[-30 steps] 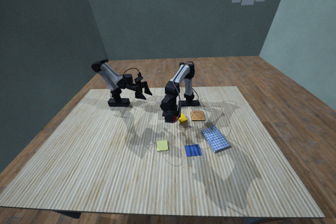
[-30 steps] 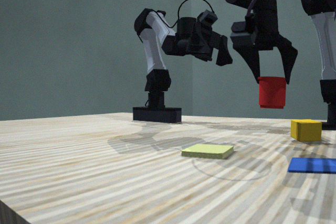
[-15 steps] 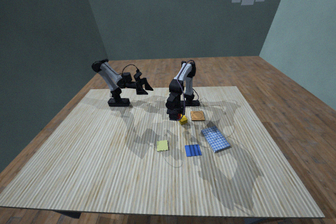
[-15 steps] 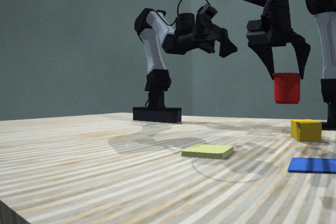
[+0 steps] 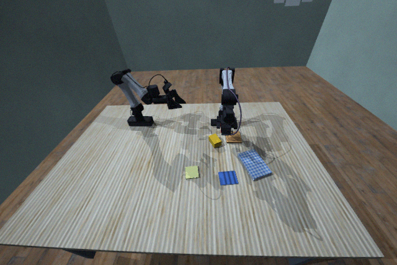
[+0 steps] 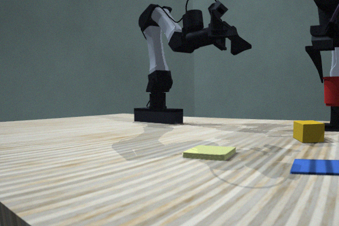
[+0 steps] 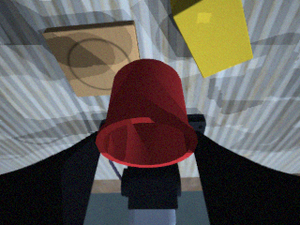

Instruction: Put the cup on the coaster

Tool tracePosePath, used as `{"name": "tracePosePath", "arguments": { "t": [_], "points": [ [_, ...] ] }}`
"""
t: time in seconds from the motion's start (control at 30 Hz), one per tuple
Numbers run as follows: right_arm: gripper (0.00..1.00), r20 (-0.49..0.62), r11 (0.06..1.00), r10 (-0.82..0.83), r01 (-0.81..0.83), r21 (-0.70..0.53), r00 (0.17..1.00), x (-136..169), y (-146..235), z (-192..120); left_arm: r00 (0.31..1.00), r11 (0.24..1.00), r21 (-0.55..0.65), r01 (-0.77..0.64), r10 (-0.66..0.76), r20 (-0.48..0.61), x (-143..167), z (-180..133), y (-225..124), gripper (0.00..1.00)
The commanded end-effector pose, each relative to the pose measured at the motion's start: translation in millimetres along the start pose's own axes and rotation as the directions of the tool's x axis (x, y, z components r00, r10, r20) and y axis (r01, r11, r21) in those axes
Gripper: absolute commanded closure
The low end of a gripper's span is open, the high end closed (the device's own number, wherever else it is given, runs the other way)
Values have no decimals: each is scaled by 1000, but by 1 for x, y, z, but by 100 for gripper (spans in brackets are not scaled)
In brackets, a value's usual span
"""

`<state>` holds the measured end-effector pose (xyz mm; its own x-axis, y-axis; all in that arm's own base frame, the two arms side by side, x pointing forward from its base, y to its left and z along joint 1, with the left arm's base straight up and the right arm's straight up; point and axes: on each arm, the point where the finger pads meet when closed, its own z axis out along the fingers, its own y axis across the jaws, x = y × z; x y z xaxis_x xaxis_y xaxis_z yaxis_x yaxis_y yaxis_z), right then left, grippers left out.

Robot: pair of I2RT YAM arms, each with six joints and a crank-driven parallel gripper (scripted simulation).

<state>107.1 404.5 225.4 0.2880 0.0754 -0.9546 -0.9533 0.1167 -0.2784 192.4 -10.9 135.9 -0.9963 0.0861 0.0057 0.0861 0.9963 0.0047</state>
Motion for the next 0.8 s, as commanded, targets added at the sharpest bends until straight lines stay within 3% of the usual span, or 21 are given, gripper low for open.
{"name": "tracePosePath", "arguments": {
  "t": [0.0, 0.23, 0.43, 0.77],
  "points": [
    [0, 83, 1000, -3, 5, -23, 997, -28, 2, 14, 997, 998, 10, -65, 65, 31, 2, -2, 10, 25],
    [0, 84, 999, 1, 3, -49, 996, -27, 8, 28, 999, 998, -64, -14, 11, -42, 15, 6, 46, 25],
    [0, 58, 998, 9, -6, -63, 998, -19, 13, 37, 999, 1000, -7, -28, 28, 43, 8, 18, 44, 25],
    [0, 24, 998, 11, -9, -59, 1000, -8, 15, 47, 999, 1000, 2, -26, 26, 25, 20, 34, 48, 25]
  ]
}}
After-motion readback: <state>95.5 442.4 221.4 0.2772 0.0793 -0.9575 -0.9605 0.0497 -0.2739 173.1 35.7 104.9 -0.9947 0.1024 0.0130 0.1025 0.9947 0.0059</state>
